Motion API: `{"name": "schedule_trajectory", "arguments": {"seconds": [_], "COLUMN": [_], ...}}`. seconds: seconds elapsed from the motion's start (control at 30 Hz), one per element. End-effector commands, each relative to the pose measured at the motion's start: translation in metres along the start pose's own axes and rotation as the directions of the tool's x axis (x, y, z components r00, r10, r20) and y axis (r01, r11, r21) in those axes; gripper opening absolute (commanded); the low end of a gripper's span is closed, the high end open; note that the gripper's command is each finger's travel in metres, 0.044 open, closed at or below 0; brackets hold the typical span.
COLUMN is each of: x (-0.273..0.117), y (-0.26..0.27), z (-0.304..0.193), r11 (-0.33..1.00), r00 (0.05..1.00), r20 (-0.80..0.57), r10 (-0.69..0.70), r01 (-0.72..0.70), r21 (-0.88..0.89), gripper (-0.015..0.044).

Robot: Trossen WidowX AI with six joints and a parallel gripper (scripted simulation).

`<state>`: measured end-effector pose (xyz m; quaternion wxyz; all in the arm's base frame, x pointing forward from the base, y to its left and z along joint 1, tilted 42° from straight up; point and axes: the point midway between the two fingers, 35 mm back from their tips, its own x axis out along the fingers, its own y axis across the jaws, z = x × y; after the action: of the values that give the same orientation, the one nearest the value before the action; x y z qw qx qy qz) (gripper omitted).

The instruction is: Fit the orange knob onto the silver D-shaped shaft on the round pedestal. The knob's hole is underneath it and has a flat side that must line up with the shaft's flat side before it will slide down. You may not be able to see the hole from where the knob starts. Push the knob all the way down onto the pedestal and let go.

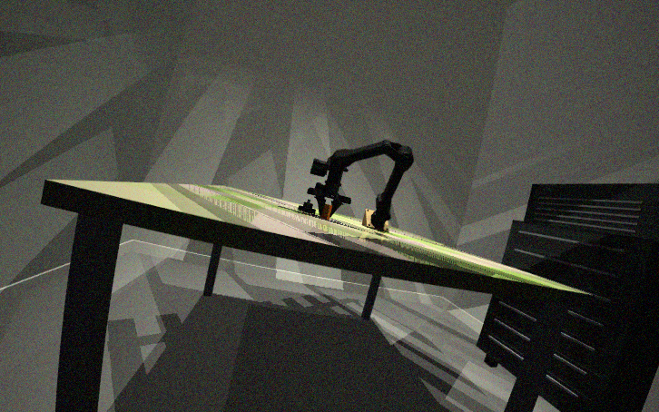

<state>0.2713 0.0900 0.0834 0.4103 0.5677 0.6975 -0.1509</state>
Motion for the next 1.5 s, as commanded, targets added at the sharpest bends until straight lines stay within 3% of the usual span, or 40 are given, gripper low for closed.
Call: {"name": "schedule_trajectory", "arguments": {"seconds": [0.0,0.33,0.6,1.47], "x": [0.000,0.000,-0.081,-0.049], "y": [0.000,0.000,-0.001,0.000], "z": [0.000,0.000,0.001,0.002], "r11": [1.000,1.000,1.000,1.000], "r00": [1.000,1.000,1.000,1.000], "r20": [0.000,0.000,0.001,0.002], "r10": [-0.001,-0.001,0.004,0.004], "r01": [0.001,0.001,-0.004,-0.004], "r21": [0.000,0.000,0.006,0.006], "gripper": [0.0240,0.0240,0.0440,0.0440]}}
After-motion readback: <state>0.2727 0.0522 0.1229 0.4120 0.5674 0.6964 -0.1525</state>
